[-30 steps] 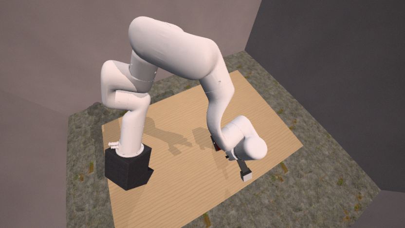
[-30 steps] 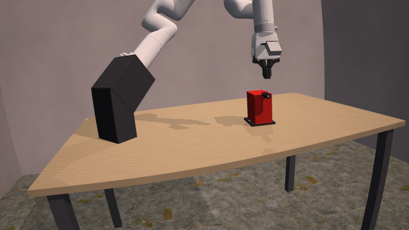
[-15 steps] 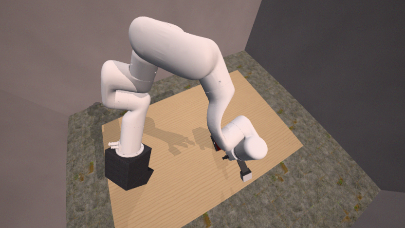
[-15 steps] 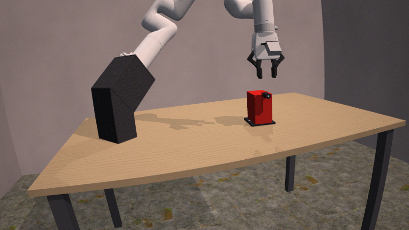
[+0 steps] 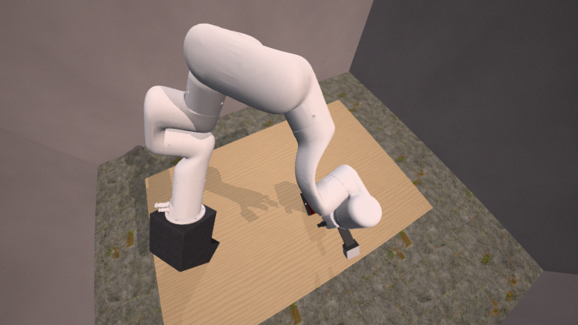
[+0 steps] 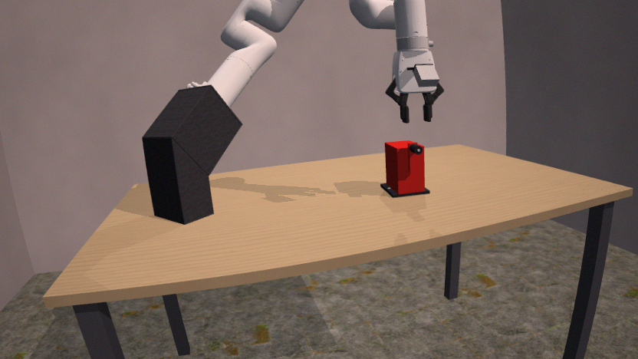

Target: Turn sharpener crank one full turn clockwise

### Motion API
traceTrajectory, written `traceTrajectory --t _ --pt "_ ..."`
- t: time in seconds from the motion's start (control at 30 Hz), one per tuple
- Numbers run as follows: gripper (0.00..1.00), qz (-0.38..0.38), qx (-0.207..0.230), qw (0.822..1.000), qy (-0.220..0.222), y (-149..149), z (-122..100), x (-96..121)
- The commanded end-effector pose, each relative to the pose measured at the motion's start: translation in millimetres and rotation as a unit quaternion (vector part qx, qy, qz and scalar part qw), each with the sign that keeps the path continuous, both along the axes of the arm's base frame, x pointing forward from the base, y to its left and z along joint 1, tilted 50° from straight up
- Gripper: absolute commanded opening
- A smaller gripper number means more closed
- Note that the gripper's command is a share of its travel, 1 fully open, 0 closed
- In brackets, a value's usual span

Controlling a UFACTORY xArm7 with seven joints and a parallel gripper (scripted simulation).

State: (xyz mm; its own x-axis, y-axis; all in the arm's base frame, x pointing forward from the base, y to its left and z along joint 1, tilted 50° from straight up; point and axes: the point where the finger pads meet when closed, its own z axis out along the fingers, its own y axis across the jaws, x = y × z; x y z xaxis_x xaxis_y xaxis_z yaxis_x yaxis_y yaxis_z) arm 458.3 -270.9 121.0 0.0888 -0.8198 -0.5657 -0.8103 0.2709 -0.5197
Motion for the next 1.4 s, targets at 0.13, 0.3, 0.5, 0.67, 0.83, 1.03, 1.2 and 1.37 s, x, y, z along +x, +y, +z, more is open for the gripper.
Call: traceTrajectory --t 0.13,0.3,0.5,0.67,0.83,1.03,1.2,1.37 --pt "0.54 -0.002 -0.001 1.000 0.000 -2.4 0.6 -0.5" --pt "0.54 -0.002 -0.001 1.000 0.000 -2.3 0.4 -0.3" --pt "0.54 -0.002 -0.001 1.000 0.000 -1.6 -0.6 0.6" --pt "0.54 -0.002 -0.001 1.000 0.000 -0.3 -2.2 2.1" --pt "0.54 -0.002 -0.001 1.000 0.000 2.1 -5.2 5.0" --pt "0.54 -0.002 -0.001 1.000 0.000 5.9 -10.1 9.6" --pt "0.54 -0.002 -0.001 1.000 0.000 8.0 -12.9 12.2" --pt "0.54 -0.002 -0.001 1.000 0.000 11.8 -17.7 16.7"
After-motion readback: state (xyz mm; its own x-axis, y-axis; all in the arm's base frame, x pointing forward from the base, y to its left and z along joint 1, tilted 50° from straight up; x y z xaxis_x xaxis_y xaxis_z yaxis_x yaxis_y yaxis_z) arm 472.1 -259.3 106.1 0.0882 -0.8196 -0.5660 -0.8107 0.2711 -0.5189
